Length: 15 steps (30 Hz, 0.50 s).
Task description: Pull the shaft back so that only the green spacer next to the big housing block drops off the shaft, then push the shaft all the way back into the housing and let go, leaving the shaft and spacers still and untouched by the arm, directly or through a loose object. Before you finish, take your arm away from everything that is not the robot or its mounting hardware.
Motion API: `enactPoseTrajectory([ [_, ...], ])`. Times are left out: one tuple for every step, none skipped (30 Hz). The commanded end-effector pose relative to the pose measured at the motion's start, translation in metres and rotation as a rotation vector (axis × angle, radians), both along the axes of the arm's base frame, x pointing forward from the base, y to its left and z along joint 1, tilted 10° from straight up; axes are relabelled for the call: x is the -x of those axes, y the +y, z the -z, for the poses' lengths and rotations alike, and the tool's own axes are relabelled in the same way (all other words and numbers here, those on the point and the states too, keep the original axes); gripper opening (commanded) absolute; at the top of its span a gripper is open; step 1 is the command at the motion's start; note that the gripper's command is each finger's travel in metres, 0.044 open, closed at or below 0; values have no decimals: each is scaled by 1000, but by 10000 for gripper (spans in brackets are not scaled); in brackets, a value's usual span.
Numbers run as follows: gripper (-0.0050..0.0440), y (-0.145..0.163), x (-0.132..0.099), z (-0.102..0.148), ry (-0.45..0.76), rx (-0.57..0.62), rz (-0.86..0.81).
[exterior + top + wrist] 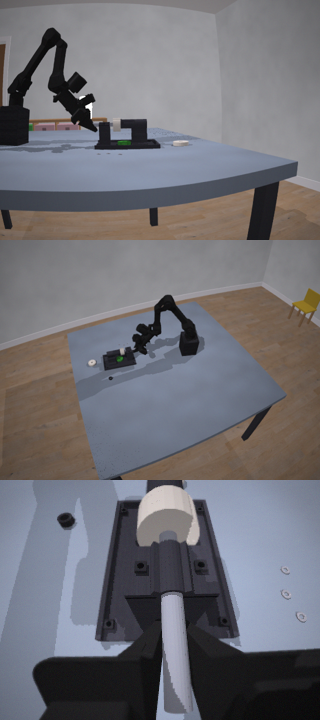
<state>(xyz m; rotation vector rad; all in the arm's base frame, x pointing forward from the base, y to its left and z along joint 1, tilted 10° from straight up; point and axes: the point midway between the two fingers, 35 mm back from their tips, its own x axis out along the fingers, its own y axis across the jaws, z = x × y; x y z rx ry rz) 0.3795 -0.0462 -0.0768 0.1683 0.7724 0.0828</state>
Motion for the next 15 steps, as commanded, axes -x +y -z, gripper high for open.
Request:
enactPoseTrajectory([
  [0, -1, -4, -2, -11, 1, 2],
  [0, -1, -4, -2, -11, 1, 2],
  [0, -1, -4, -2, -11, 1, 2],
  [0, -1, -4, -2, -11, 1, 2],
  [0, -1, -5, -2, -11, 1, 2],
  [0, -1, -5, -2, -11, 1, 2],
  [0, -1, -5, -2, -11, 1, 2],
  [0, -1, -5, -2, -11, 1, 2],
  [0, -1, -5, -2, -11, 1, 2],
  [0, -1, -5, -2, -11, 1, 2],
  [0, -1, -5, -2, -11, 1, 2],
  [0, -1, -5, -2, -11, 1, 2],
  [0, -1, -6, -2, -11, 1, 2],
  [0, -1, -6, -2, -11, 1, 2],
  [0, -1, -6, -2, -11, 1, 2],
])
